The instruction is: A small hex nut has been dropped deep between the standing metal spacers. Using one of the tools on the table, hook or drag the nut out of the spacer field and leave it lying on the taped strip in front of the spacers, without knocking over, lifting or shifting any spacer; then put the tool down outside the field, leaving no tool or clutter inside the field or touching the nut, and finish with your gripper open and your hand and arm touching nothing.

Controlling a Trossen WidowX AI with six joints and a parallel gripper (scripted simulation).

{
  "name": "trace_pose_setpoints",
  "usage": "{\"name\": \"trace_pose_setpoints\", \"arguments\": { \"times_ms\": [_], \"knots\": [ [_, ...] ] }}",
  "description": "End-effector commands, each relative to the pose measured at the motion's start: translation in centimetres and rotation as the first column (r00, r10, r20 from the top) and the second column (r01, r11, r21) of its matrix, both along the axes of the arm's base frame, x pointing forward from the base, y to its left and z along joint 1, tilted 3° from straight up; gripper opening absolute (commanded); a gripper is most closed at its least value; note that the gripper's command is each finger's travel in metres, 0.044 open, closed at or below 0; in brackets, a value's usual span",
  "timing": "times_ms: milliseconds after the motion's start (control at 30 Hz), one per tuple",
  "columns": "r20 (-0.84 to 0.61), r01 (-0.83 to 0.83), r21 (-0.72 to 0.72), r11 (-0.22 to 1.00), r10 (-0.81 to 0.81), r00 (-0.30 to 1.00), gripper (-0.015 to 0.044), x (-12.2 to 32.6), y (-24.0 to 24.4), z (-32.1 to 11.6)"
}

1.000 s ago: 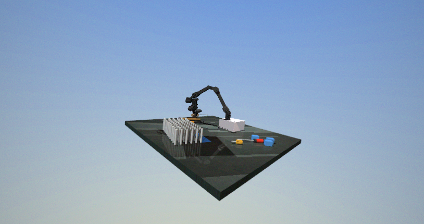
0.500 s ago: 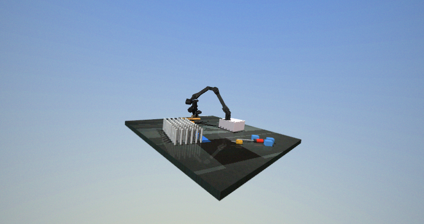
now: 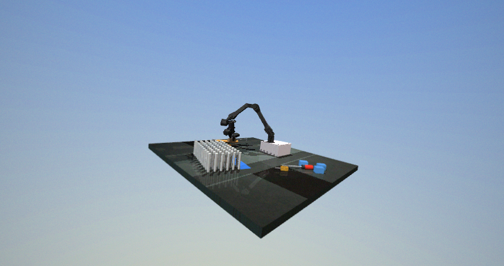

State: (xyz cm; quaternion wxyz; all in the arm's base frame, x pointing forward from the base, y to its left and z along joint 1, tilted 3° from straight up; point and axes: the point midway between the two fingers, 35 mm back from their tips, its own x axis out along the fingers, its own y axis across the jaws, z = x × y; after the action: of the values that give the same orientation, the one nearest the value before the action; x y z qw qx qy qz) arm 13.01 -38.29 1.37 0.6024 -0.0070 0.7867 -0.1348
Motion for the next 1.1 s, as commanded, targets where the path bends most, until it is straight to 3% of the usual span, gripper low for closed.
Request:
{"name": "trace_pose_setpoints", "arguments": {
  "times_ms": [0,967,1067],
  "knots": [
    [-0.009,-0.003,0.003,1.0,0.003,1.0,0.0,-0.2,0.1,-0.7],
    [-0.009,-0.003,0.004,1.0,0.003,1.0,0.0,-0.4,0.4,-3.6],
    [-0.001,0.0,0.002,1.0,0.0,1.0,0.0079,-0.3,0.3,-3.3]
  ]
}}
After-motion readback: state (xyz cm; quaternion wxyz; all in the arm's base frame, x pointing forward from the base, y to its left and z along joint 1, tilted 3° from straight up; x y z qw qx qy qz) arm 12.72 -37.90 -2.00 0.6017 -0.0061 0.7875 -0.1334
